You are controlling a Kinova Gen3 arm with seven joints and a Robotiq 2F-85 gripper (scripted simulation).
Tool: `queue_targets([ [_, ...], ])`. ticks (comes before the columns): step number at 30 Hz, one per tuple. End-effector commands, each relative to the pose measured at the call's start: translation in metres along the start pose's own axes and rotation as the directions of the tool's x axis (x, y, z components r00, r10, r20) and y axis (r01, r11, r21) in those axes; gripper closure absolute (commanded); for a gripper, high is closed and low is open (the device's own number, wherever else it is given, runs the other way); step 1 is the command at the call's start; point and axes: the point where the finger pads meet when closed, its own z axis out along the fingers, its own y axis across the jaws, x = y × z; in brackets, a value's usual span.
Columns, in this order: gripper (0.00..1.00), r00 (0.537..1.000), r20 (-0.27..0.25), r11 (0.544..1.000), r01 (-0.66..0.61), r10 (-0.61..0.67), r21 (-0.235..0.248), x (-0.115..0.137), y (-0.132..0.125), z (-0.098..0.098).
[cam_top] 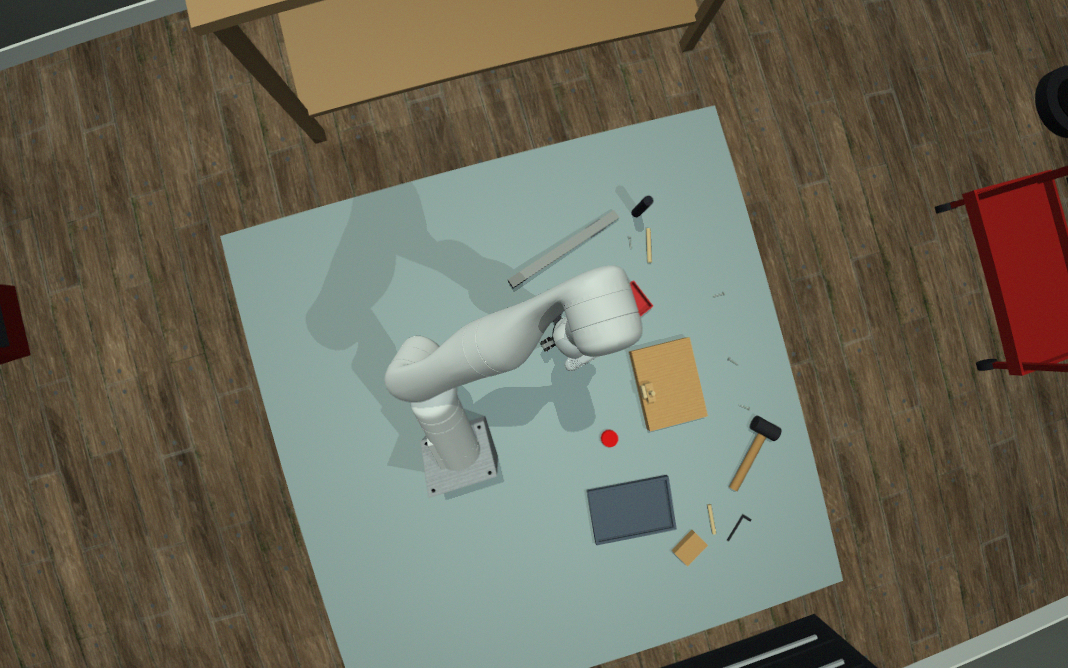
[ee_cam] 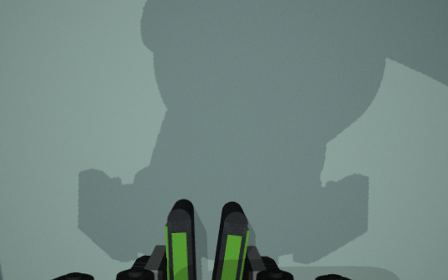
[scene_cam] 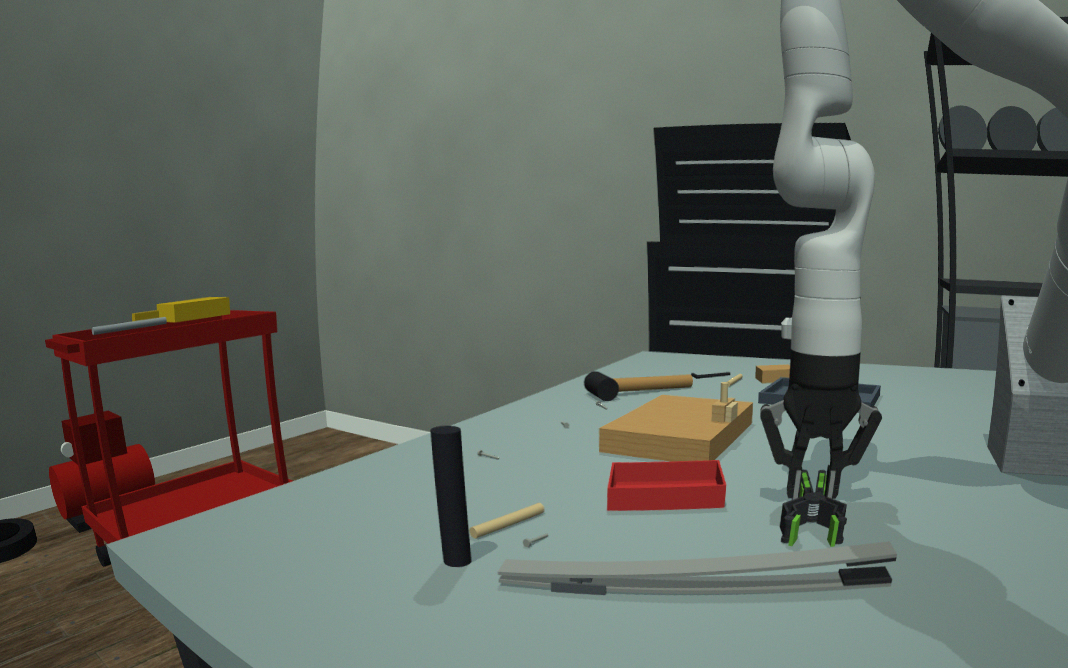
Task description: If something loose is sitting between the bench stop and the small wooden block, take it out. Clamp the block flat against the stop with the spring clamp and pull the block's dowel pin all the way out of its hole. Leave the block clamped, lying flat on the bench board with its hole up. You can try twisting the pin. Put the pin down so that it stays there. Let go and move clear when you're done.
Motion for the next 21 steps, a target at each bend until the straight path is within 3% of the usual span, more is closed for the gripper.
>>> queue_targets([
  [1,0.66,1.000,0.004,1.000,0.007,-0.007,0.000,-0.0018,-0.0010,-0.0009],
  [21,0.68,1.000,0.004,1.000,0.007,-0.007,0.000,-0.0018,-0.0009,-0.0017],
])
